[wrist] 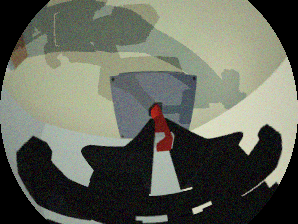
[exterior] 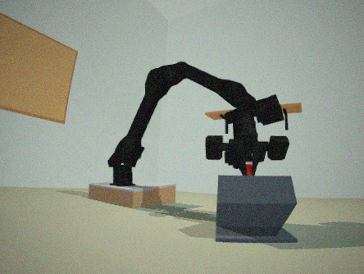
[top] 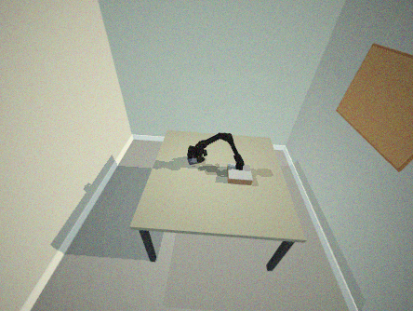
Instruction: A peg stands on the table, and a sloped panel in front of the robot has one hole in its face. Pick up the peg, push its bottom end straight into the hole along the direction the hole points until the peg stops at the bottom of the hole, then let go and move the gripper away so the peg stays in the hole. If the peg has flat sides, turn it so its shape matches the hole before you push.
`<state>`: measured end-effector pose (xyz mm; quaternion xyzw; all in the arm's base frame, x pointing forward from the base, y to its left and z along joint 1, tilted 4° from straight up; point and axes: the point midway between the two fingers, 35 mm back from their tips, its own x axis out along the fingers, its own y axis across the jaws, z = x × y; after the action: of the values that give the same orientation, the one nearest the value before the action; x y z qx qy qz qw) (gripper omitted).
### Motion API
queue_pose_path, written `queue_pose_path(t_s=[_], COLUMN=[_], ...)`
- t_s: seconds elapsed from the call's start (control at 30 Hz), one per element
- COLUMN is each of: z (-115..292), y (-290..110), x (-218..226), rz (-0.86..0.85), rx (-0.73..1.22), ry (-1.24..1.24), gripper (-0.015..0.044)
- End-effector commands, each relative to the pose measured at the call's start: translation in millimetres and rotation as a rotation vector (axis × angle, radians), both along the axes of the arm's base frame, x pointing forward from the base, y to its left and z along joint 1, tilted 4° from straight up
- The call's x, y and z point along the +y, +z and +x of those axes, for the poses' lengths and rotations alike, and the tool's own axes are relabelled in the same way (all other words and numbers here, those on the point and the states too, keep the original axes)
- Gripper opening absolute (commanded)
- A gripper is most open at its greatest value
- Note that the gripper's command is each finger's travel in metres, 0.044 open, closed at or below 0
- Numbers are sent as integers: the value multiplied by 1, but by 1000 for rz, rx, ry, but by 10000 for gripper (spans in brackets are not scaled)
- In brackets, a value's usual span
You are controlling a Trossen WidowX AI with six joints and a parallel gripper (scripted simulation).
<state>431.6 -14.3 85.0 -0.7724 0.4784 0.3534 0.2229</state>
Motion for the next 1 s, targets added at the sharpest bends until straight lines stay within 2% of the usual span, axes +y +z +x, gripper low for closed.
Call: queue_pose_path(t_s=[0.0,0.97], z=[1,5], y=[-2,-13], x=[-1,-9], rz=[3,2], rx=[3,3], ry=[4,4], gripper=[0,0])
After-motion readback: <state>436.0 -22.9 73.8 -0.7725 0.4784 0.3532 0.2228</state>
